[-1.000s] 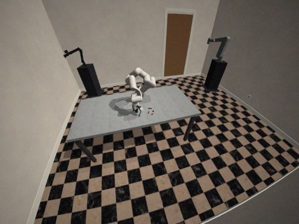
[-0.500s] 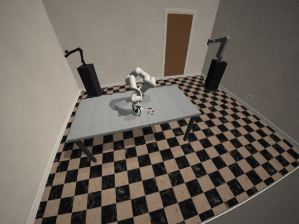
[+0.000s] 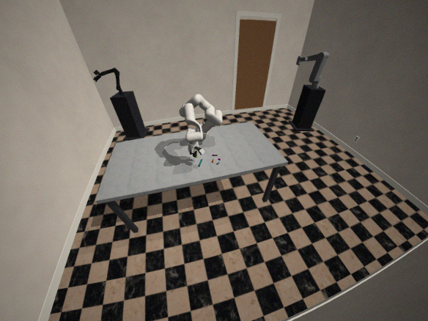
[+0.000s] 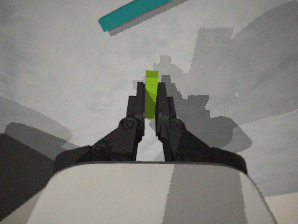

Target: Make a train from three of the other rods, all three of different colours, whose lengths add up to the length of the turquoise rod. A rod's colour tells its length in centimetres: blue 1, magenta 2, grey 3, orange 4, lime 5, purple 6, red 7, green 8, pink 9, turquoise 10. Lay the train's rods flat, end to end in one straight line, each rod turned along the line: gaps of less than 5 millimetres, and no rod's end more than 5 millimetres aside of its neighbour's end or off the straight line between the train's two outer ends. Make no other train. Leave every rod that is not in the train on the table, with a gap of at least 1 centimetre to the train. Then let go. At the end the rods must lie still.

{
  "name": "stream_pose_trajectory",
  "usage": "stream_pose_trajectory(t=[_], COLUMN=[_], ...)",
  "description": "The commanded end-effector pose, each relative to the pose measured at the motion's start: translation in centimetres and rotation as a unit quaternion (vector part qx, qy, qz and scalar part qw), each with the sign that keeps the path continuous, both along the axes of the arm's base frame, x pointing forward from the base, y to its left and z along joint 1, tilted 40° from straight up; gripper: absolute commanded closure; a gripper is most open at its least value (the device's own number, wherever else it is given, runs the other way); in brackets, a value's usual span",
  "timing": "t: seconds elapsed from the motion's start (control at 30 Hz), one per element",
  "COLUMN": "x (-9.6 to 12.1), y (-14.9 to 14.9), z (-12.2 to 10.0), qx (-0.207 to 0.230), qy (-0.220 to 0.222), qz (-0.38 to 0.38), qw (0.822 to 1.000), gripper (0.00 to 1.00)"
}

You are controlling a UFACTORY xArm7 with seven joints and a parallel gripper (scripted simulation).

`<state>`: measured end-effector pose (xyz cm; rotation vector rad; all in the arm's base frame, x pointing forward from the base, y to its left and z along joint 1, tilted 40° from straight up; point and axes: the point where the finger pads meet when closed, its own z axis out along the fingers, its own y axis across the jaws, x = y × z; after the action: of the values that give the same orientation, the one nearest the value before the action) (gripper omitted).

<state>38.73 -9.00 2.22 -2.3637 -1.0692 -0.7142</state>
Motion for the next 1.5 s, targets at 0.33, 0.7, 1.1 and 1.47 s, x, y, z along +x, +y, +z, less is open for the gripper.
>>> stream_pose_trajectory(t=[0.33,0.7,1.1,1.47], x=[-1.2,-0.9,-2.4,-8.0], y=[-2.8,-1.4,8.9,17.3], z=[3.6,5.3,14.3,16.8], qx=[0.000,-0.003,-0.033,-0.077], qy=[0.000,-0.019,-0.120,-0.171], qz=[-0.001,0.012,0.116,0.219], qw=[1.000,1.000,0.985,0.958], gripper=[0.96,0.96,0.96,0.96])
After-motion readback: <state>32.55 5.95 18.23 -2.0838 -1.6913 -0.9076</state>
